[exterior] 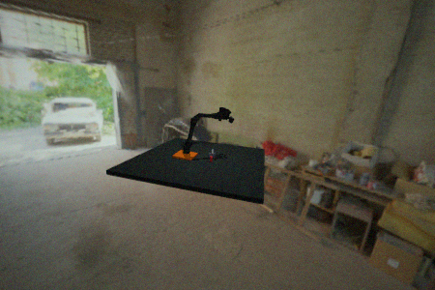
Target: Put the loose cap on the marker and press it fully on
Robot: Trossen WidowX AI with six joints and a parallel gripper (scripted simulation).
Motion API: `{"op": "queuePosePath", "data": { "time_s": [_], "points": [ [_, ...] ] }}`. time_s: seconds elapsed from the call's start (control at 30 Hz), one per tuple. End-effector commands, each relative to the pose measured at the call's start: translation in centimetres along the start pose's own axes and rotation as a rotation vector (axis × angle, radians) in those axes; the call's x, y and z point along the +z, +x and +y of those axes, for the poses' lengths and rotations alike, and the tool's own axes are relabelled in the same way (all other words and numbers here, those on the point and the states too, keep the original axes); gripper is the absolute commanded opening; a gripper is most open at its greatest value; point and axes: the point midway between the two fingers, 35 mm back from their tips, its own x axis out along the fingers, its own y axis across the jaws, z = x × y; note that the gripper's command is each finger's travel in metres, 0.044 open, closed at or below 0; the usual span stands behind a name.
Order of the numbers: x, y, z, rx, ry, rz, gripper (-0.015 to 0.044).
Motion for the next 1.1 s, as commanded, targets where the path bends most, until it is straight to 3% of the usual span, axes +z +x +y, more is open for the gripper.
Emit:
{"op": "queuePosePath", "data": {
  "time_s": [0.0,0.3,0.53,0.73,0.97,1.07],
  "points": [
    [-1.3,-2.4,-5.4,-0.171,0.091,0.057,0.0242],
    [-6.3,-11.4,-17.2,-0.603,0.349,0.205,0.0242],
    [-11.3,-20.7,-23.0,-0.935,0.572,0.329,0.0242],
    [-16.2,-29.3,-24.5,-1.205,0.804,0.452,0.0242],
    [-21.1,-38.8,-22.4,-1.482,1.090,0.615,0.0242],
    [-22.0,-40.5,-21.6,-1.529,1.147,0.650,0.0242]
  ]
}}
